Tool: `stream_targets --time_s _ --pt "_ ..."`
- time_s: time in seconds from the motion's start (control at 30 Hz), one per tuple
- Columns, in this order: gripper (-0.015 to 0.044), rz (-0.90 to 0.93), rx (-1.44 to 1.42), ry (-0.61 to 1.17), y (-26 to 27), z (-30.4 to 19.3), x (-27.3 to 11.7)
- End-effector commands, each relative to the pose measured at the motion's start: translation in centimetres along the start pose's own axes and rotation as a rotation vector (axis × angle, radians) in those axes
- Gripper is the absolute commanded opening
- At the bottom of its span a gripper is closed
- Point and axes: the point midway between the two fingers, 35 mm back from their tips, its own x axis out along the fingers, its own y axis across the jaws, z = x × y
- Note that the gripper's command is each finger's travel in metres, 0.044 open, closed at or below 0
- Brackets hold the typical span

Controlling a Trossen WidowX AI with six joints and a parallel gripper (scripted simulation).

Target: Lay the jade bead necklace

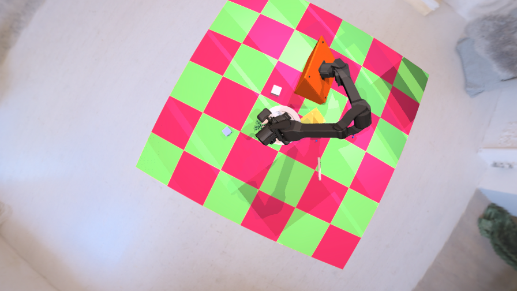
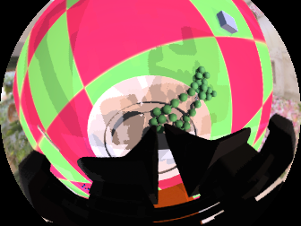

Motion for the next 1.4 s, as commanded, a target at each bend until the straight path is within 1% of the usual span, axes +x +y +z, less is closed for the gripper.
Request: stream_targets --time_s 0.0,0.77,1.2,1.3,1.33,1.37 --pt "0.0000 0.006 0.005 0.009 0.1 -0.3 0.3" --pt "0.0000 0.006 0.005 0.009 0.1 -0.3 0.3" --pt "0.0341 0.001 0.000 0.000 0.0 0.0 0.0" --pt "0.0420 0.002 0.002 0.003 0.0 -0.1 -0.7" --pt "0.0440 0.003 0.003 0.004 0.1 -0.1 -1.0" --pt "0.0440 0.003 0.003 0.006 0.1 -0.1 -1.3"
